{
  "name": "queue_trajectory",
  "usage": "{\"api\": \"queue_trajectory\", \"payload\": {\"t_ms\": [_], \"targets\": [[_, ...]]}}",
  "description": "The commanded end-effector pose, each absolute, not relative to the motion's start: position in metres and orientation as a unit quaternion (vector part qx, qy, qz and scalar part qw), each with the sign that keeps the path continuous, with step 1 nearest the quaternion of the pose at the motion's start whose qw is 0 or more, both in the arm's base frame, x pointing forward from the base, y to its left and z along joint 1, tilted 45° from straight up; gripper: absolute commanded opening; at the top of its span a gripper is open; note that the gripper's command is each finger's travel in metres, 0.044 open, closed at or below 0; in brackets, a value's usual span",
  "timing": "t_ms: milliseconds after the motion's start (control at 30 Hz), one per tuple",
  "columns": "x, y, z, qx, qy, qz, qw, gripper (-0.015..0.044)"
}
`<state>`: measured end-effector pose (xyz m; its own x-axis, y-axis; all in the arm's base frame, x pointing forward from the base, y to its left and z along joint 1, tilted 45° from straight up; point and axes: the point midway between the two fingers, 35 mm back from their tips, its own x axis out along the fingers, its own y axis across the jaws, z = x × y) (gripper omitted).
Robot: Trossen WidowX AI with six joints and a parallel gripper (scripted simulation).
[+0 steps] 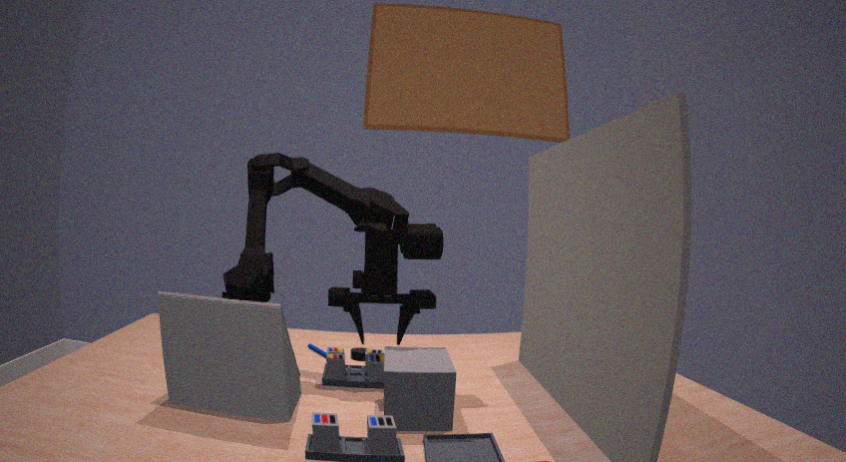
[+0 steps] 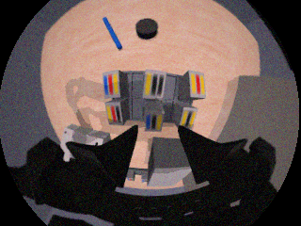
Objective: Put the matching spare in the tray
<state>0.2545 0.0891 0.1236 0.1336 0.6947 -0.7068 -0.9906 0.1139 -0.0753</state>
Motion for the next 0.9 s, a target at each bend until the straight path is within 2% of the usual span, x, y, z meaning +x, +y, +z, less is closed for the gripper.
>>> {"api": "queue_trajectory", "payload": {"t_ms": [0, 867], "targets": [[0.255, 0.092, 0.118, -0.28, 0.267, 0.603, 0.698, 0.03], [0.259, 0.122, 0.089, -0.279, 0.266, 0.603, 0.699, 0.03]]}}
